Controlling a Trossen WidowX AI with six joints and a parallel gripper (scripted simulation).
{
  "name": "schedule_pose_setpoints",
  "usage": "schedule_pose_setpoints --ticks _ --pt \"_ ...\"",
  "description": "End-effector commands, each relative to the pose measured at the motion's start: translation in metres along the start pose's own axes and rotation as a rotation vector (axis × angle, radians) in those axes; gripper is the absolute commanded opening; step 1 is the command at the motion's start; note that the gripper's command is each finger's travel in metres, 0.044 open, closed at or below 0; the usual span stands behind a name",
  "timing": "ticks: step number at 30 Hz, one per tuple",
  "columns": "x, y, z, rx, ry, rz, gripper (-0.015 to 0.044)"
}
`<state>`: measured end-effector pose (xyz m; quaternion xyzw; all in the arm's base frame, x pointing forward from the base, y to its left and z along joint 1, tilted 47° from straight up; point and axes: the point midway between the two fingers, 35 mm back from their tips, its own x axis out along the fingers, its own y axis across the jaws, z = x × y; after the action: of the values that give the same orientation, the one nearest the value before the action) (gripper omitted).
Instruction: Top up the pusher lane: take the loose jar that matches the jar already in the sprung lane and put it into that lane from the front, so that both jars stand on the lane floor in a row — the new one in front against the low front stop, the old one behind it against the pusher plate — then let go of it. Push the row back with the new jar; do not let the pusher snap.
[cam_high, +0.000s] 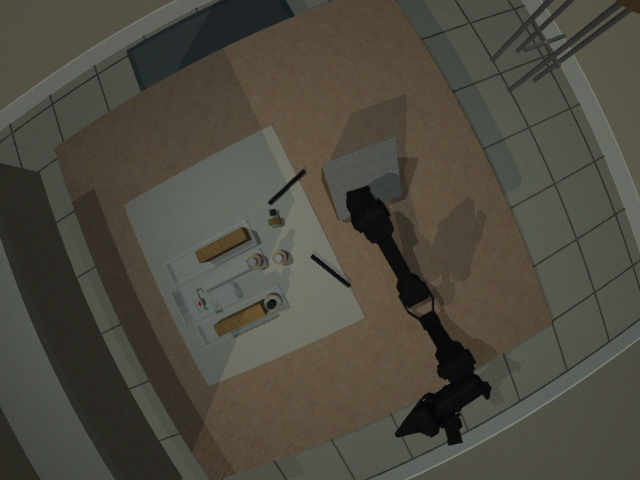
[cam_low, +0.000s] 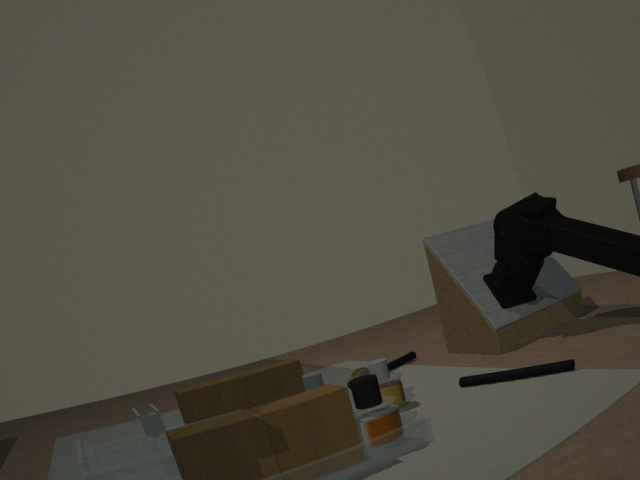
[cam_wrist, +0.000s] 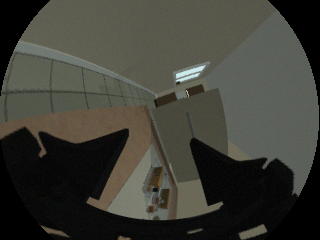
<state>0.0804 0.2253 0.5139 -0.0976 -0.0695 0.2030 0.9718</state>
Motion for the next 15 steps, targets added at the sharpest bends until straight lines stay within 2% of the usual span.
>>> schedule_pose_setpoints --ticks 1,2,9,15 --pt "-0.001 -0.002 0.001 0.005 -0.003 0.003 0.0426" --pt "-0.002 -0.008 0.005 0.02 -0.014 0.01 0.044" --pt "-0.017 -0.104 0.034 0.224 -0.14 0.07 0.044" --pt "-0.012 -0.197 0.025 0.414 -0.208 0.066 0.044"
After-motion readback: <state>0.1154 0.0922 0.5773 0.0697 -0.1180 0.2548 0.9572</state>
